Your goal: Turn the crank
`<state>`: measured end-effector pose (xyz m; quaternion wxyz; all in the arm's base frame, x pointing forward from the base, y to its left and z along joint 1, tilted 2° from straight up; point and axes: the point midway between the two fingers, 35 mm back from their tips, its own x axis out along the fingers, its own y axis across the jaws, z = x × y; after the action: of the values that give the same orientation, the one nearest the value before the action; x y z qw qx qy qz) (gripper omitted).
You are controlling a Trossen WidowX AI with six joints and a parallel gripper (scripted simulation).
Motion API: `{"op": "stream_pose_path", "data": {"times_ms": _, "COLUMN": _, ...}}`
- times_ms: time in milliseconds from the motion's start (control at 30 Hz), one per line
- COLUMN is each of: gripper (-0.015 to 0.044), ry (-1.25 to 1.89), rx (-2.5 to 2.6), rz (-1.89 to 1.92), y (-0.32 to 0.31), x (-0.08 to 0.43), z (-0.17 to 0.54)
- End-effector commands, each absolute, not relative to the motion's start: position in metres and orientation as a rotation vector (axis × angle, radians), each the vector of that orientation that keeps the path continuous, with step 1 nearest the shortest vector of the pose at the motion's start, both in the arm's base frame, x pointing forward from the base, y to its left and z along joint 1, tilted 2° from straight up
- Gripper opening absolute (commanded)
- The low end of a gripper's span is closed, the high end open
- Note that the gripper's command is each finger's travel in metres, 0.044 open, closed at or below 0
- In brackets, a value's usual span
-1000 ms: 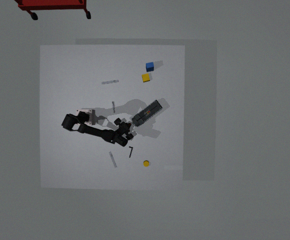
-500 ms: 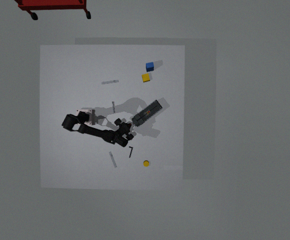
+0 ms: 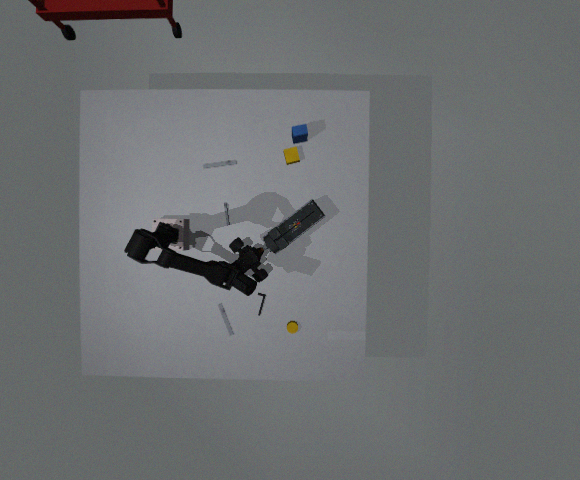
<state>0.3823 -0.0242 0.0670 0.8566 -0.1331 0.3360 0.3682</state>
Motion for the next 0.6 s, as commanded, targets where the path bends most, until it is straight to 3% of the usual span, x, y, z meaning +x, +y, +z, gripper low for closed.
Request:
{"op": "stream_pose_path", "data": {"times_ms": 0, "gripper": 0.0, "ry": 0.698, "rx": -0.294, "rz": 0.759, "y": -0.0308, "x": 0.3889, "z": 0.0684}}
{"op": "stream_pose_path", "data": {"times_ms": 567, "gripper": 0.0, "ry": 0.698, "rx": -0.295, "rz": 0.759, "y": -0.0372, "x": 0.3958, "z": 0.0649}}
